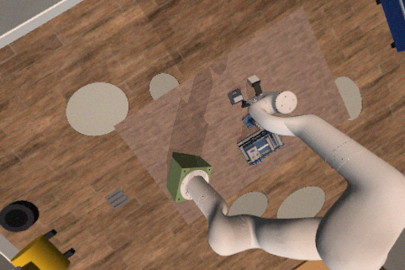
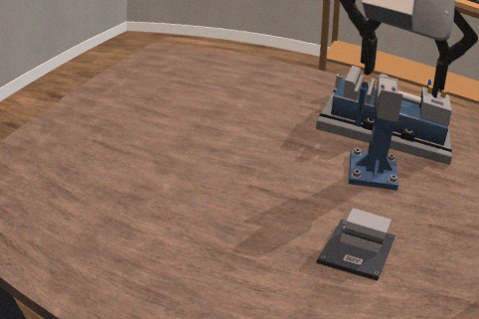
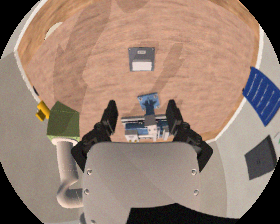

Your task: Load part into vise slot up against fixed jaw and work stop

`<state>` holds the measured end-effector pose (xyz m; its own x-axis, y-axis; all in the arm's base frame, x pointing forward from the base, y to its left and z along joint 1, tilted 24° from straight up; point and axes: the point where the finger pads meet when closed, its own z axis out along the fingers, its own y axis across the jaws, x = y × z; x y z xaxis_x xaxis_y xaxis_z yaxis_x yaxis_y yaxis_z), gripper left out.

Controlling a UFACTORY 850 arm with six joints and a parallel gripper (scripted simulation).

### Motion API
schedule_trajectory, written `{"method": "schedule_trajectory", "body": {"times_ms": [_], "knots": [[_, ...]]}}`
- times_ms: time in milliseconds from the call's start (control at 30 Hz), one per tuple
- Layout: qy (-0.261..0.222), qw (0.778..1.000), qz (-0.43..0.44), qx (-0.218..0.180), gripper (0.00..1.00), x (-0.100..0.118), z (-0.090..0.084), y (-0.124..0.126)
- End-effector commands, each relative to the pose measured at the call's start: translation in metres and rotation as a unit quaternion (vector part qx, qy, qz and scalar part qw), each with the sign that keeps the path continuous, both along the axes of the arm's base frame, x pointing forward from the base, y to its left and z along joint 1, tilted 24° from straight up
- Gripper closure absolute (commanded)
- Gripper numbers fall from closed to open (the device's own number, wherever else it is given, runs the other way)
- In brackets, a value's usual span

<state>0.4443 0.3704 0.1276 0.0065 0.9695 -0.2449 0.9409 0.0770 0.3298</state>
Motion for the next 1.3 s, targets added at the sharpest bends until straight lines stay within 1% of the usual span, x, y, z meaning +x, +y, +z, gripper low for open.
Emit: {"method": "schedule_trajectory", "body": {"times_ms": [0,600,1000,1267], "knots": [[-0.001,1.000,0.000,0.001,0.11,0.000,0.001,0.001],[-0.001,1.000,0.000,0.001,0.11,0.002,-0.003,0.000],[-0.001,1.000,0.000,0.001,0.11,0.005,-0.011,-0.002],[-0.001,1.000,0.000,0.001,0.11,0.008,-0.020,-0.005]]}}
